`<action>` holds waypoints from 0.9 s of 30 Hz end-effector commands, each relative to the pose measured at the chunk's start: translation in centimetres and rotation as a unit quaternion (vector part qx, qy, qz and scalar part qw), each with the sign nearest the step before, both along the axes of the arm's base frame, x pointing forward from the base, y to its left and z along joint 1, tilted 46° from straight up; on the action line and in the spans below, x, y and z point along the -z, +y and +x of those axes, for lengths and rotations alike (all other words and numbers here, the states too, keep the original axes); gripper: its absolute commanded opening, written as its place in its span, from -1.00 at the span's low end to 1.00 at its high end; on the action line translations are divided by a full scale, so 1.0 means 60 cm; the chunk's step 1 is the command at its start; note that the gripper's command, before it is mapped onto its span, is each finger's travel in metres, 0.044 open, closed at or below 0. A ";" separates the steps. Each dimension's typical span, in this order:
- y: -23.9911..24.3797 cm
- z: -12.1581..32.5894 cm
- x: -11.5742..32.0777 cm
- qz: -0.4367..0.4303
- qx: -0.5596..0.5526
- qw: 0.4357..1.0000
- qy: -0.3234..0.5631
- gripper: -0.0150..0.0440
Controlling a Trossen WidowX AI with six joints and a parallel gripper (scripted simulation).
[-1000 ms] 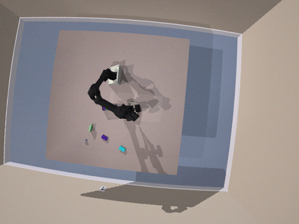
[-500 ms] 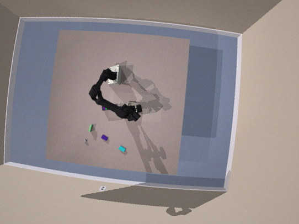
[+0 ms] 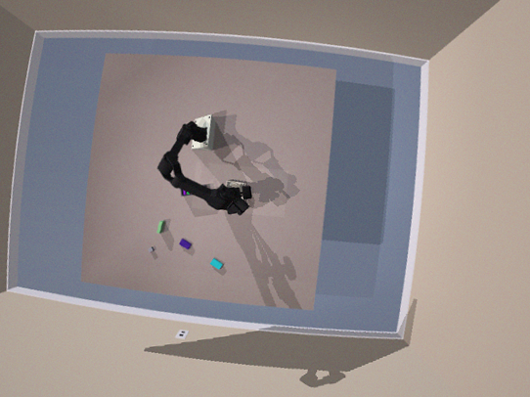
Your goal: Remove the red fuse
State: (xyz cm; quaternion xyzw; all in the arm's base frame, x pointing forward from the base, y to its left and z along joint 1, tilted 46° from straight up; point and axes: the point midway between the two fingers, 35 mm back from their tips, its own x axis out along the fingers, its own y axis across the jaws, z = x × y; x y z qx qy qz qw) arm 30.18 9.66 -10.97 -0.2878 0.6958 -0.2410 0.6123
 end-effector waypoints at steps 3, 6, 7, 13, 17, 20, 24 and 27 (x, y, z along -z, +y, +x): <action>-0.002 0.000 0.001 0.000 0.000 1.000 0.000 -0.31; -0.002 0.000 0.001 0.000 0.000 1.000 0.000 -0.05; -0.002 0.000 0.001 0.000 0.000 1.000 0.000 0.04; -0.002 0.000 0.001 0.000 0.000 1.000 0.000 0.58; 0.038 0.004 -0.037 0.000 -0.003 1.000 0.001 0.63; 0.042 0.004 -0.041 0.000 -0.003 1.000 0.001 0.63; 0.042 0.004 -0.041 0.000 -0.003 1.000 0.001 0.63; 0.042 0.004 -0.041 0.000 -0.003 1.000 0.001 0.63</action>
